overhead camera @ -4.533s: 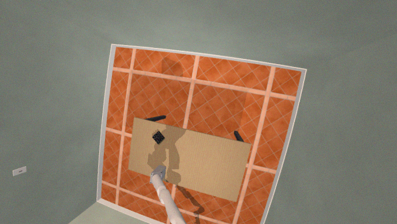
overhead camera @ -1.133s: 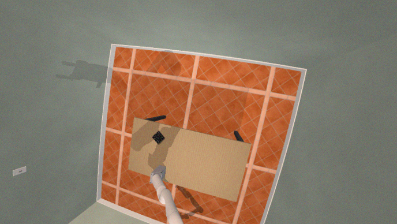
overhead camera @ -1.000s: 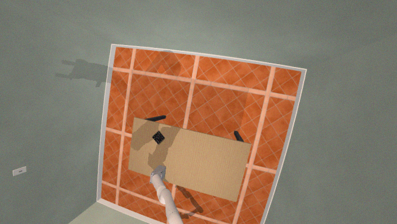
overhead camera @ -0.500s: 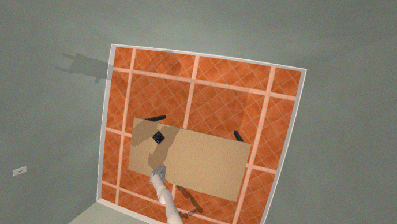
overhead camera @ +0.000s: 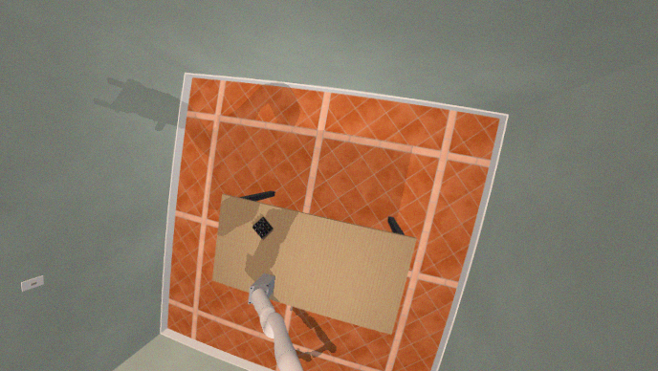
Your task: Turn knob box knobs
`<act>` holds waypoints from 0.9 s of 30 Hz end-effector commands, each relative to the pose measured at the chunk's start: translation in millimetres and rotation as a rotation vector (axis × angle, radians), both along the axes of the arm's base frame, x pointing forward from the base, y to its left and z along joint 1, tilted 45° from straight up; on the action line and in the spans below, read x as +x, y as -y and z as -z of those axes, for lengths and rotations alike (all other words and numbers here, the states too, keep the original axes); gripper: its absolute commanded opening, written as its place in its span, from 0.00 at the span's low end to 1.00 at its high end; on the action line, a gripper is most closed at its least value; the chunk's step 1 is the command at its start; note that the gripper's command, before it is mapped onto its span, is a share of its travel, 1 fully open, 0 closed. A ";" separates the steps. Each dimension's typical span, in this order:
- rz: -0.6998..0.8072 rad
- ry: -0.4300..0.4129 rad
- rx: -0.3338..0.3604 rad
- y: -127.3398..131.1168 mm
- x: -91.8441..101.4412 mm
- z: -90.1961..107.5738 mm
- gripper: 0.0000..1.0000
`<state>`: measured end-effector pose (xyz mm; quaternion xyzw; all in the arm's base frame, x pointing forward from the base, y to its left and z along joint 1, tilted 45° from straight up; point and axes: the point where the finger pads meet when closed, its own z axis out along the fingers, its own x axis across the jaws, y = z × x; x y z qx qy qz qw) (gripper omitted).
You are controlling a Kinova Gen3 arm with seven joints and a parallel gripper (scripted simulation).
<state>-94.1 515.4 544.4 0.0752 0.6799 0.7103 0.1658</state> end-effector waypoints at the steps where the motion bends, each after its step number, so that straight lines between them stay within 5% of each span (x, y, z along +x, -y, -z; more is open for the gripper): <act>1: 0.009 0.005 -0.004 -3.6 4.4 -0.6 1.00; 3: 0.009 0.005 -0.004 -3.6 4.4 -0.6 1.00; 5: 0.059 0.009 -0.047 -5.9 26.3 11.9 1.00; 11: 0.053 0.015 -0.037 -6.8 24.5 8.2 1.00; 12: 0.098 0.016 -0.077 -7.8 44.3 19.9 1.00; 18: 0.096 0.023 -0.071 -9.0 44.8 17.1 1.00; 19: 0.141 0.023 -0.111 -9.0 64.6 28.9 1.00; 26: 0.140 0.030 -0.105 -10.3 65.1 26.2 1.00; 27: 0.184 0.029 -0.147 -9.2 84.9 38.1 1.00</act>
